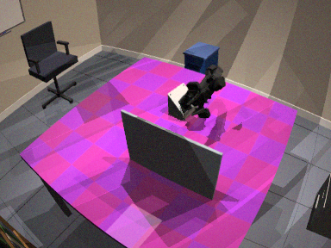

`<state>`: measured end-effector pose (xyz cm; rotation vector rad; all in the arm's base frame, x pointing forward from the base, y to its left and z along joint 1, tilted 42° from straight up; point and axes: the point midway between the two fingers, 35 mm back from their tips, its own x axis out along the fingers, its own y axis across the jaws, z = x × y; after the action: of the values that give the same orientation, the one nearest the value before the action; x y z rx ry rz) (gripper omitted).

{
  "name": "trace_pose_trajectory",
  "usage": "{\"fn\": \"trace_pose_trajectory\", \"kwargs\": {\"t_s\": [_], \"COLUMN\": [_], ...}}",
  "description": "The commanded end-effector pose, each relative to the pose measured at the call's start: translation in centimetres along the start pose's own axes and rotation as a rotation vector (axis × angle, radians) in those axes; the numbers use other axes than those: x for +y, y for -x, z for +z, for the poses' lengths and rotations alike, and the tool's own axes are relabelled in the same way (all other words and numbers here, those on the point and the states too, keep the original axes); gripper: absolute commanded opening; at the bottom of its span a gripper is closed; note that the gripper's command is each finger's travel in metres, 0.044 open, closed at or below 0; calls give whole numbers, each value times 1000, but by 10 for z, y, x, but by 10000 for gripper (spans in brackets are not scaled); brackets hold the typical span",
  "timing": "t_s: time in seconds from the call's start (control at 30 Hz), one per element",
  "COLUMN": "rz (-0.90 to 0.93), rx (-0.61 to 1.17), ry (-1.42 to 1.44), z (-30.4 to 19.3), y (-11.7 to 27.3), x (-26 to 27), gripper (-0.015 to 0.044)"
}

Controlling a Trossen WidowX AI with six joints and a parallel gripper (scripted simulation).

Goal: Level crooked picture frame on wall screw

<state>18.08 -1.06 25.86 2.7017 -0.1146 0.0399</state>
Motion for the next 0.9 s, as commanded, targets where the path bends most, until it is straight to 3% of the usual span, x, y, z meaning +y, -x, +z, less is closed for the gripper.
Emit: {"fn": "trace_pose_trajectory", "kwargs": {"t_s": [0.0, 0.37, 0.7, 0.87], "rz": [-2, 0, 23, 26], "rx": [2, 0, 22, 24], "ry": [-4, 0, -36, -43], "z": [0, 0, -2, 0], "y": [0, -1, -62, -68], "x": [0, 0, -34, -42], "gripper": [260, 260, 260, 260]}}
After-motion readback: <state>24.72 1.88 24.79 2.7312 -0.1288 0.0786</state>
